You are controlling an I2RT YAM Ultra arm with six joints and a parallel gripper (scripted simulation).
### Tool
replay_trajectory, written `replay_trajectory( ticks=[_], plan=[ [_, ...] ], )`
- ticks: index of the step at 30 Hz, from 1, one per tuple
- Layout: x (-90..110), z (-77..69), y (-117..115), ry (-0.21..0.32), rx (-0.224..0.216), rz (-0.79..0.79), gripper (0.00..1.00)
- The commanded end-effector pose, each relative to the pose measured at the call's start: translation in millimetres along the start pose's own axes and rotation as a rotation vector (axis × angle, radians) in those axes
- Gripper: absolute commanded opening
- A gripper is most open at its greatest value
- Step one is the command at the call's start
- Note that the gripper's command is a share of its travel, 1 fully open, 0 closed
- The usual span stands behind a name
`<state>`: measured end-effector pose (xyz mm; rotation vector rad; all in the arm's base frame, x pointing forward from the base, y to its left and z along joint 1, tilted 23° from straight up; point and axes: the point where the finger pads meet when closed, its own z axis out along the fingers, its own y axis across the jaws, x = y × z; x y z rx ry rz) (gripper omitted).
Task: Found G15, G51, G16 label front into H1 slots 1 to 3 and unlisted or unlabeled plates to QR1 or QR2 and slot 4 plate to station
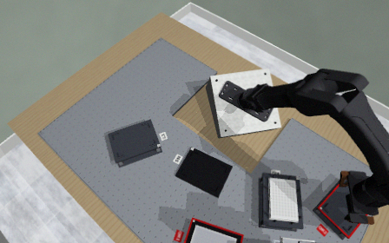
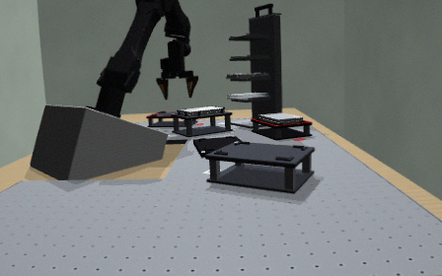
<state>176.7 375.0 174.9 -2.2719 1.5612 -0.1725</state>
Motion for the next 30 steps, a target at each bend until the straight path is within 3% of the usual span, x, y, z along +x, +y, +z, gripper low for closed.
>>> replay_trajectory(
  ticks=[1, 11, 30],
  plan=[
    [-2, -4.3, -2, -0.013, 0.009, 0.001, 1.0],
    [-2, -4.3, -2, -0.013, 0.009, 0.001, 1.0],
    [-2, -32.6, -1, -0.013, 0.008, 0.001, 1.0]
  ],
)
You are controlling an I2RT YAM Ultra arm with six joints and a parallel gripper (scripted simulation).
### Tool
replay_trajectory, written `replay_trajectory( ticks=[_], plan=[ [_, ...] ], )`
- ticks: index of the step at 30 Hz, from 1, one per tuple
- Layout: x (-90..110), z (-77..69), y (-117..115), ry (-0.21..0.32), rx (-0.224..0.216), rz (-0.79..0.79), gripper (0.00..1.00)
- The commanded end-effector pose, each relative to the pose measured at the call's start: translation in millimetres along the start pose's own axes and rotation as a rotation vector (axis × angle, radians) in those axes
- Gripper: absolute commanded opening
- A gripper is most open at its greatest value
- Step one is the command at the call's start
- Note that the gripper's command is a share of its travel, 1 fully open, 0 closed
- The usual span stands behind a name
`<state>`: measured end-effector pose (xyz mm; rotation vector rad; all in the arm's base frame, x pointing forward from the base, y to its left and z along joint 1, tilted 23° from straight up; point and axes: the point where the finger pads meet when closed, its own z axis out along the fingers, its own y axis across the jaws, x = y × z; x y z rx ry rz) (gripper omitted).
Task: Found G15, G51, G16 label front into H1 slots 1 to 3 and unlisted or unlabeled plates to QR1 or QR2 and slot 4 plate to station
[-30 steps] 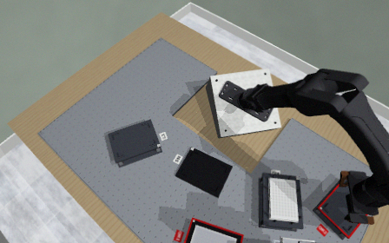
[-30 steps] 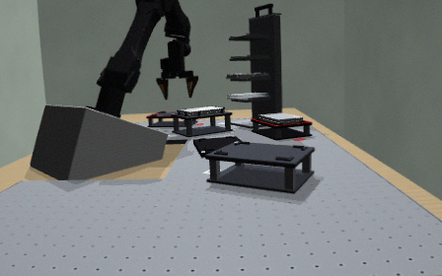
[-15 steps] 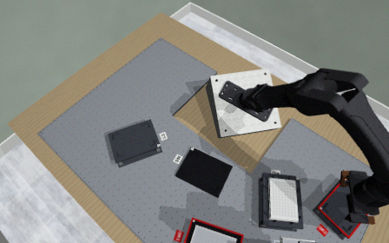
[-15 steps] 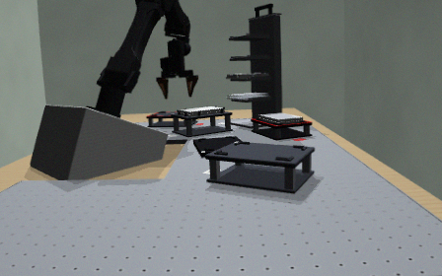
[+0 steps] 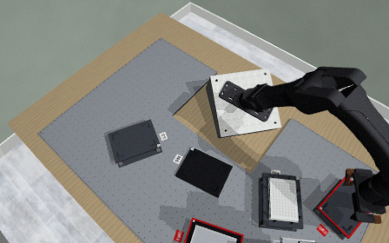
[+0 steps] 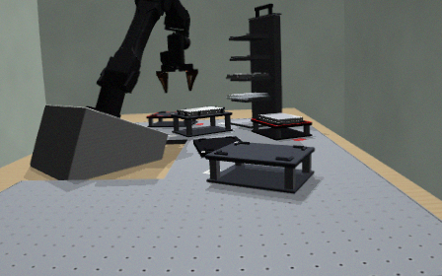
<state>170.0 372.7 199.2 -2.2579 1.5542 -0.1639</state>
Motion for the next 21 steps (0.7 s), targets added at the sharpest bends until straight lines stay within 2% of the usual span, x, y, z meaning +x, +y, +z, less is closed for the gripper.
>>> replay_trajectory(
  ticks=[1, 15, 21],
  plan=[
    [1, -9.3, 1, 0.0, -0.002, -0.002, 1.0],
    [1, -29.4, 1, 0.0, -0.002, -0.002, 1.0],
    [1, -45.3, 1, 0.0, -0.002, -0.002, 1.0]
  ],
)
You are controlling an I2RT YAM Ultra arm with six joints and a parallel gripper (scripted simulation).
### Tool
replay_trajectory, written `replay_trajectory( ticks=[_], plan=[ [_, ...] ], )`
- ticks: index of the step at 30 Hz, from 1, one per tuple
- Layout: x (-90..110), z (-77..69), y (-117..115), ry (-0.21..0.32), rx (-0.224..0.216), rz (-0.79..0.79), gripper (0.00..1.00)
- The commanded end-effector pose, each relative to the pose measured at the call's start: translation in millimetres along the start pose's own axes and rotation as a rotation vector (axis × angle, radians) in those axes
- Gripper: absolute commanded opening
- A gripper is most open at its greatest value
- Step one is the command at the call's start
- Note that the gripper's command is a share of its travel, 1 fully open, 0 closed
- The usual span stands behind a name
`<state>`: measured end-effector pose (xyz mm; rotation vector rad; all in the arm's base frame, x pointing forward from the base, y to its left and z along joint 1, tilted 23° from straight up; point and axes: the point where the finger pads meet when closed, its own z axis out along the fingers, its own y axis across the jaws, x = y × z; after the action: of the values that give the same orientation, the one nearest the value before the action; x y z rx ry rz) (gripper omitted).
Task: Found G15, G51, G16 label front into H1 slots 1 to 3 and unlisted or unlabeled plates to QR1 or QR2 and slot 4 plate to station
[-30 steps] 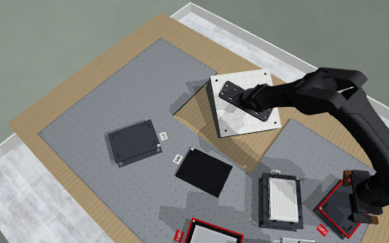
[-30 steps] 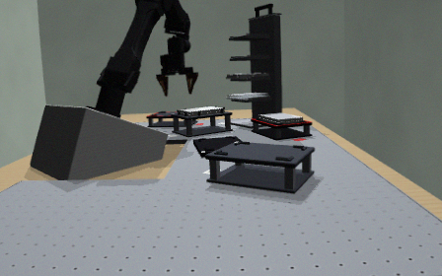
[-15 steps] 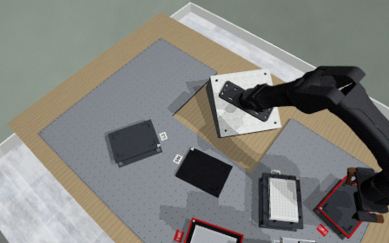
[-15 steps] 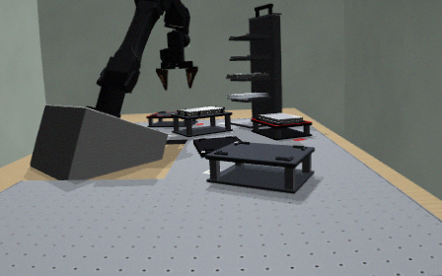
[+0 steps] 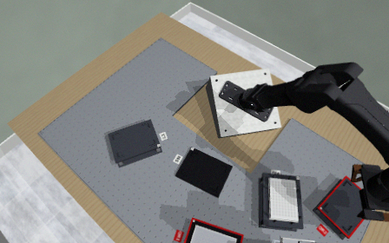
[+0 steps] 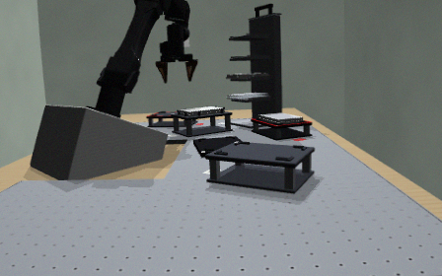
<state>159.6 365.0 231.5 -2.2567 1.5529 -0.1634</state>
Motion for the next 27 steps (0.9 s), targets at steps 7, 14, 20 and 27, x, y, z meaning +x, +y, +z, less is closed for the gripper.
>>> replay_trajectory(
  ticks=[7, 14, 20, 27],
  plan=[
    [2, -29.2, 2, 0.001, -0.003, -0.002, 1.0],
    [2, -42.5, 1, 0.001, -0.004, -0.002, 1.0],
    [2, -58.5, 1, 0.001, -0.004, -0.002, 1.0],
    [2, -70.5, 2, 0.011, -0.011, -0.004, 1.0]
  ],
)
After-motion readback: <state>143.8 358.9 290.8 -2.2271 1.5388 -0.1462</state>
